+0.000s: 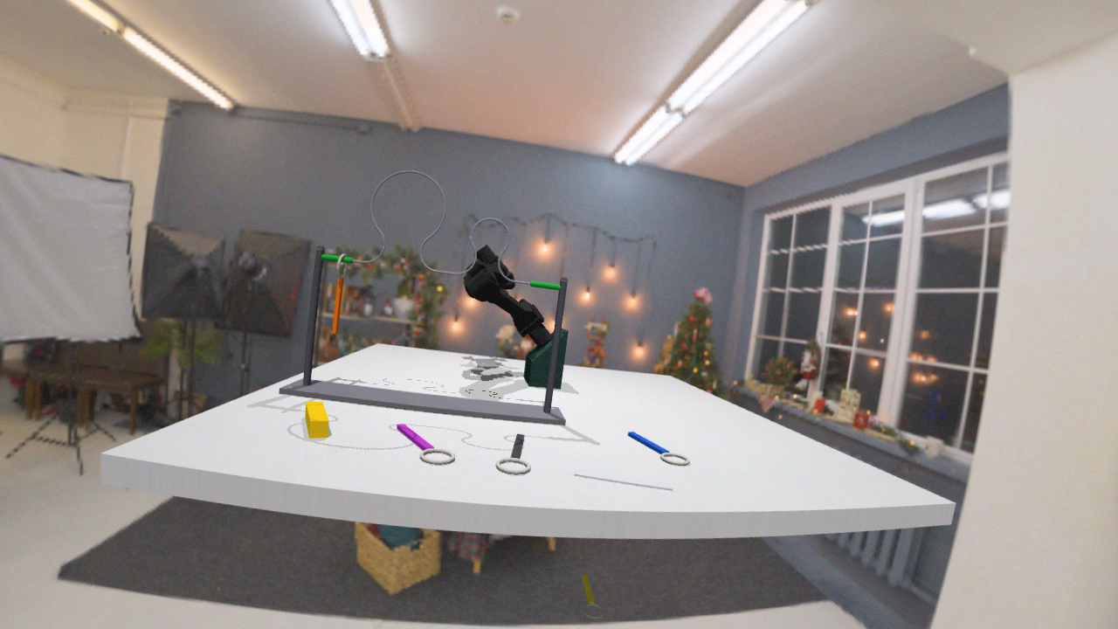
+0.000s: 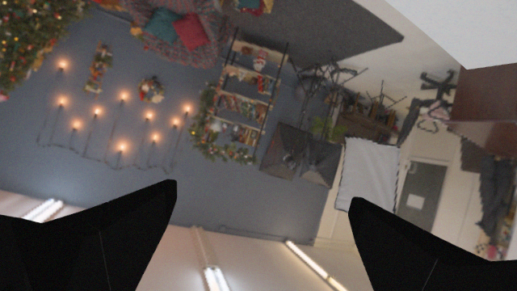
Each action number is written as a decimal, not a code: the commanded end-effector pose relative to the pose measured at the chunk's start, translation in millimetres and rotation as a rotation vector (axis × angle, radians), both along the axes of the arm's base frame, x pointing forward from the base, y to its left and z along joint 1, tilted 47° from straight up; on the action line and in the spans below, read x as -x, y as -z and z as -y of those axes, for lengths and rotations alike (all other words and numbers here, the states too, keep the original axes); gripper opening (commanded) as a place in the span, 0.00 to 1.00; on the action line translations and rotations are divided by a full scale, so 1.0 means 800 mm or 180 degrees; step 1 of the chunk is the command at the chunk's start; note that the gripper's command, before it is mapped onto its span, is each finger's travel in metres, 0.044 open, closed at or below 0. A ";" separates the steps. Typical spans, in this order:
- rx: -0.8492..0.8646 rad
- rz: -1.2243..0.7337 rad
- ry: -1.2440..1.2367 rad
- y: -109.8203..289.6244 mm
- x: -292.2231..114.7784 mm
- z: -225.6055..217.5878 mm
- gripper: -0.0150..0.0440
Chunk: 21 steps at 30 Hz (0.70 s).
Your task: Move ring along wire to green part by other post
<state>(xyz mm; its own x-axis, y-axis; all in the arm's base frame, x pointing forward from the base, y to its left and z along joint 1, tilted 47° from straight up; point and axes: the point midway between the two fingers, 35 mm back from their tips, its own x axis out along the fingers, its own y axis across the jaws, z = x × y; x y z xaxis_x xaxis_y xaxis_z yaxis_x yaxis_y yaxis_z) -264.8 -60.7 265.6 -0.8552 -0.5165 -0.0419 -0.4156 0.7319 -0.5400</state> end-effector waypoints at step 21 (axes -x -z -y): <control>0.0668 0.0175 0.1623 -0.030 0.008 -0.186 0.53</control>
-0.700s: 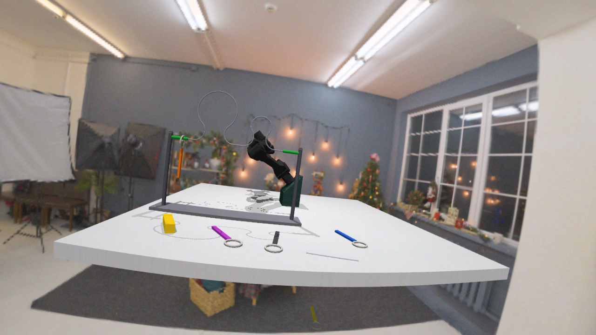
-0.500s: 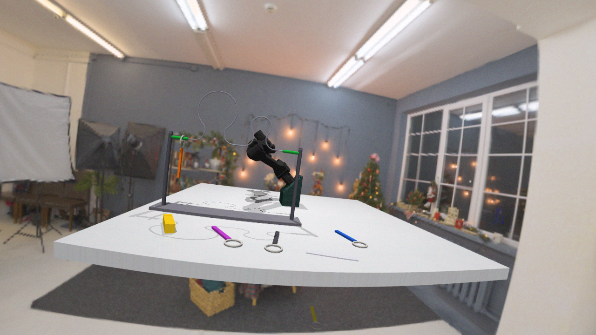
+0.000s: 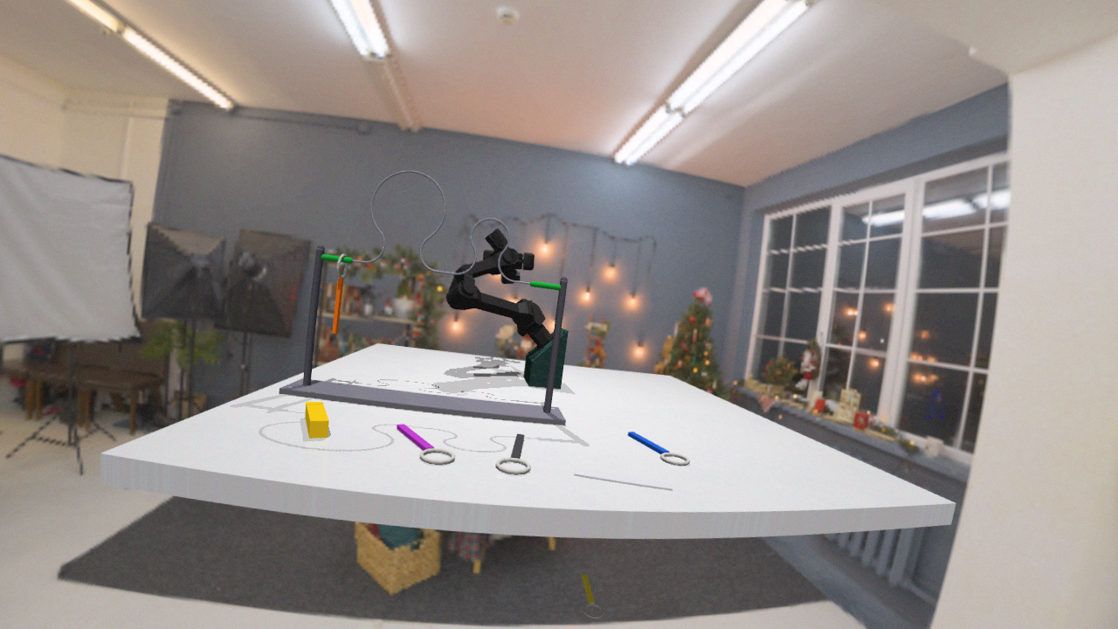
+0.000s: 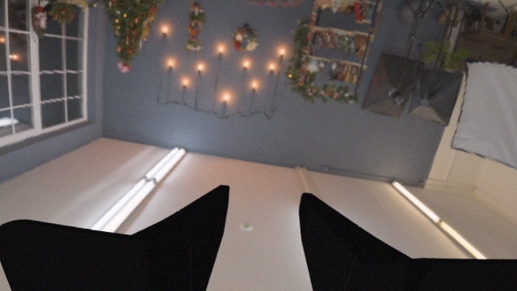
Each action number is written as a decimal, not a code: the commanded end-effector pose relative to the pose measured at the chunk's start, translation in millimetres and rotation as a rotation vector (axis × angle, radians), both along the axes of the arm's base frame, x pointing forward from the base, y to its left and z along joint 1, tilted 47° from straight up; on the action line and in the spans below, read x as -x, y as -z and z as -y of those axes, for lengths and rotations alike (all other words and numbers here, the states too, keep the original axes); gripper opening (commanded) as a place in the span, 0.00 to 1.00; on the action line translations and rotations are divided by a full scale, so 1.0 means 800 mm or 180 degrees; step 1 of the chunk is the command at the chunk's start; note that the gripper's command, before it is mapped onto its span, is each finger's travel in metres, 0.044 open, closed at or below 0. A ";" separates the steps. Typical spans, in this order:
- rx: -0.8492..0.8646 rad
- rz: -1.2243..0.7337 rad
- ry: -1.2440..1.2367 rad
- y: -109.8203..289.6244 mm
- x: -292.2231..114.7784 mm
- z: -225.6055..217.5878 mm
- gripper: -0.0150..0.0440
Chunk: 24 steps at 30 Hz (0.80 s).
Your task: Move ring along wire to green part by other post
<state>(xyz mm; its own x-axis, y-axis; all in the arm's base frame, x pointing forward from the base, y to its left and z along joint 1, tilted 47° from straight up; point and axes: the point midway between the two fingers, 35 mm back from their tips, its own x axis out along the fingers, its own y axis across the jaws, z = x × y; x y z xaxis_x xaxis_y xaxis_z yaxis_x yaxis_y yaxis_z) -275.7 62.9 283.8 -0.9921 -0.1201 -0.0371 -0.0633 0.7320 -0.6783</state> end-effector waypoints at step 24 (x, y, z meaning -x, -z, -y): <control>0.1074 -0.0295 0.2404 -0.040 -0.151 -0.246 0.53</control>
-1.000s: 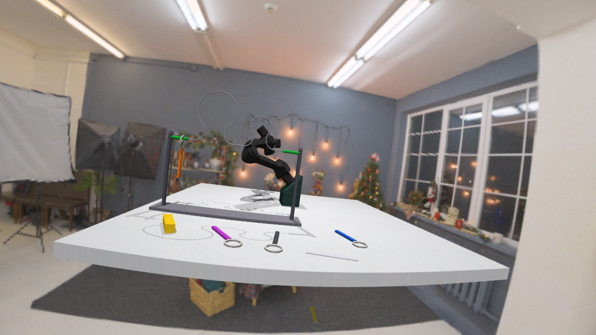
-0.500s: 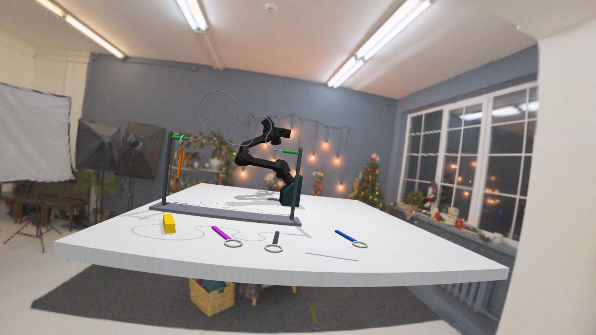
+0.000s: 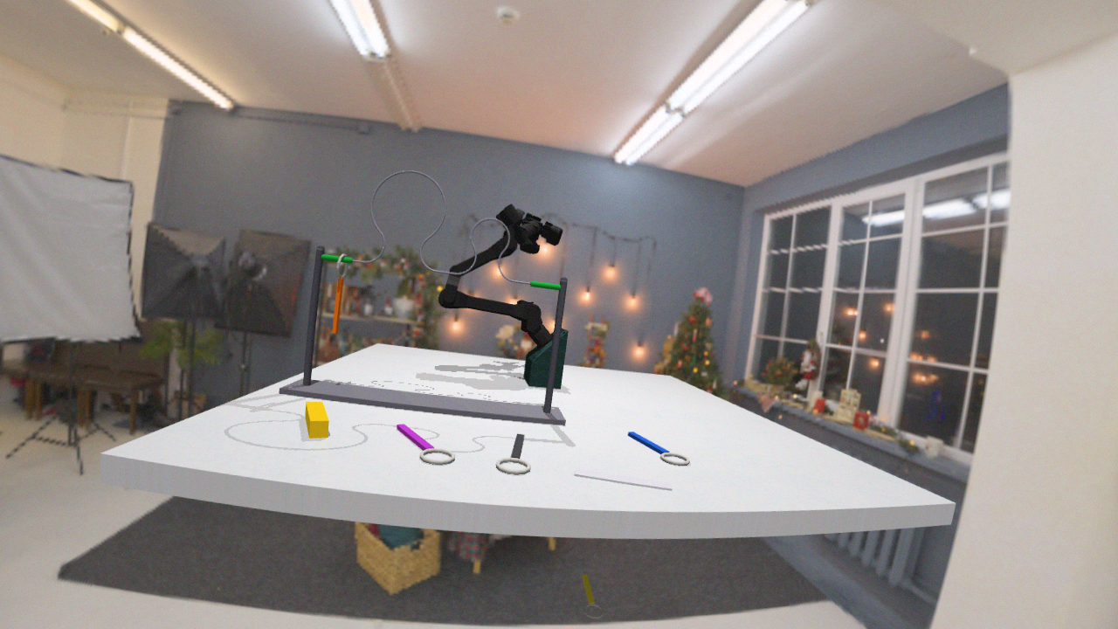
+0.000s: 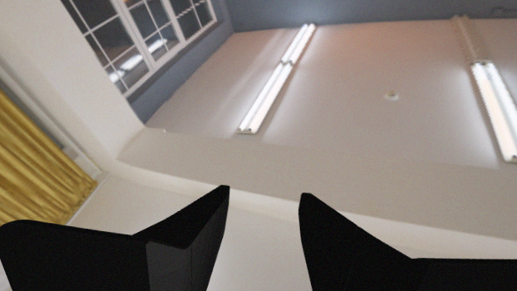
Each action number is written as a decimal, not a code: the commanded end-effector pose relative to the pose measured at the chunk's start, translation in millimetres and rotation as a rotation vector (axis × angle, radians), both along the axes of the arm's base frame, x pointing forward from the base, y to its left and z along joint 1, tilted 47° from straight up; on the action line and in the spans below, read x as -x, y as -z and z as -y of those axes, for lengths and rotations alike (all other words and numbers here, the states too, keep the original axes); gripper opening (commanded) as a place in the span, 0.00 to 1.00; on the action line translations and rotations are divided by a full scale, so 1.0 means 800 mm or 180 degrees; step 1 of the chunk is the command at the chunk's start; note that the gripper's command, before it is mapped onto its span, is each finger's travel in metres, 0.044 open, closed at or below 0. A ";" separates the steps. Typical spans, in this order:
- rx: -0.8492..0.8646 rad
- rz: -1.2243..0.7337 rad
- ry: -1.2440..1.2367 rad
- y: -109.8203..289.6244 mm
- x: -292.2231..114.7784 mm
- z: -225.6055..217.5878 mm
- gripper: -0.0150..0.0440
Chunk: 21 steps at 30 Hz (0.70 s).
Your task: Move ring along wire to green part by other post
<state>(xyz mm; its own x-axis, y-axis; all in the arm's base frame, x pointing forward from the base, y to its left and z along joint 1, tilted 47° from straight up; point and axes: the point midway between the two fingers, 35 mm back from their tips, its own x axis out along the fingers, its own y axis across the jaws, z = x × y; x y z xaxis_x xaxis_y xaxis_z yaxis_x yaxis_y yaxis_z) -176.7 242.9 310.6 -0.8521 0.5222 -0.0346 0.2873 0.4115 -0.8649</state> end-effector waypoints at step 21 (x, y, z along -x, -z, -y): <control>0.0612 -0.0780 0.2141 -0.034 -0.257 -0.091 0.53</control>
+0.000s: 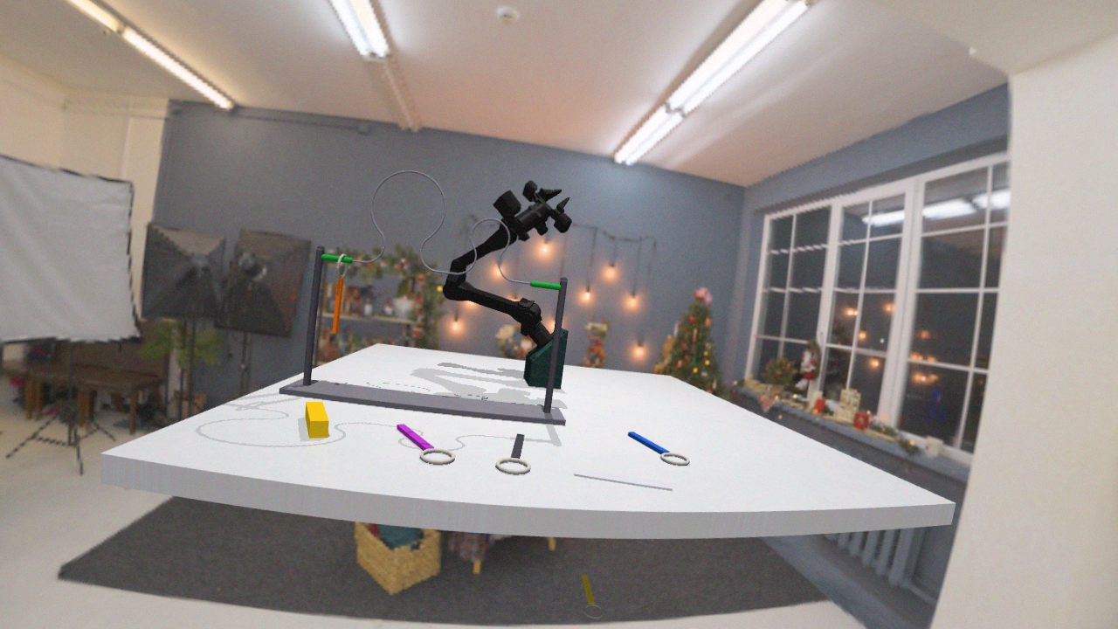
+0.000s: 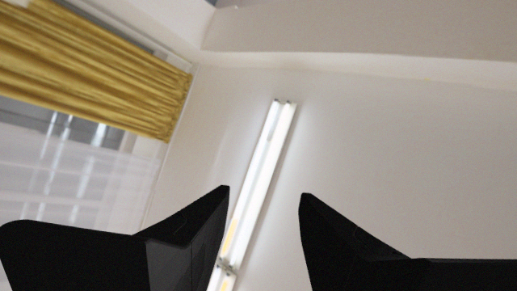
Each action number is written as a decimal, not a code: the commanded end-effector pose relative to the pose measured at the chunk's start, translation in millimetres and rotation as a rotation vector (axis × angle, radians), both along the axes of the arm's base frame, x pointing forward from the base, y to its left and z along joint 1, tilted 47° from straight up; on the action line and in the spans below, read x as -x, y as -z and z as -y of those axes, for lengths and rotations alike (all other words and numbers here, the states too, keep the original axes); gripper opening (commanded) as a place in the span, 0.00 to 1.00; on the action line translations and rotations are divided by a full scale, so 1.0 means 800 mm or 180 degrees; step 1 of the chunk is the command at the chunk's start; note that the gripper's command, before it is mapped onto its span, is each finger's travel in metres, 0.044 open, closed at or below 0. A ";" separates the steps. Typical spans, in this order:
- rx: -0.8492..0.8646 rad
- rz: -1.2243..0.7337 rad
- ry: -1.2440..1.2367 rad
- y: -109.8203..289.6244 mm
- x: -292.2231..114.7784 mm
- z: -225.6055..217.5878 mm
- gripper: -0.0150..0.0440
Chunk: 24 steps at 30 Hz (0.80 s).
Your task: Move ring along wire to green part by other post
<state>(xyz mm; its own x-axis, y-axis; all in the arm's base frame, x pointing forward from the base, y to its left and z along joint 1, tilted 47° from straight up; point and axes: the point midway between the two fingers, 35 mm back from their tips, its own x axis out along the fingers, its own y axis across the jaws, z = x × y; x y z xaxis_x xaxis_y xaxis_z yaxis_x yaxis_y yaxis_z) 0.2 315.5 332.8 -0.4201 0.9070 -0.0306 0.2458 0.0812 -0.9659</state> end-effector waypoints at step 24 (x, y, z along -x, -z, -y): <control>0.0024 -0.1095 0.2392 -0.038 -0.301 0.106 0.53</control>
<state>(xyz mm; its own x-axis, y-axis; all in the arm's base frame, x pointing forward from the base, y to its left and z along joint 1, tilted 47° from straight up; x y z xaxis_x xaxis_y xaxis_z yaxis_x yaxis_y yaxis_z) 218.3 250.0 358.2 0.2330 0.9722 -0.0211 -0.0396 -0.0122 -0.9991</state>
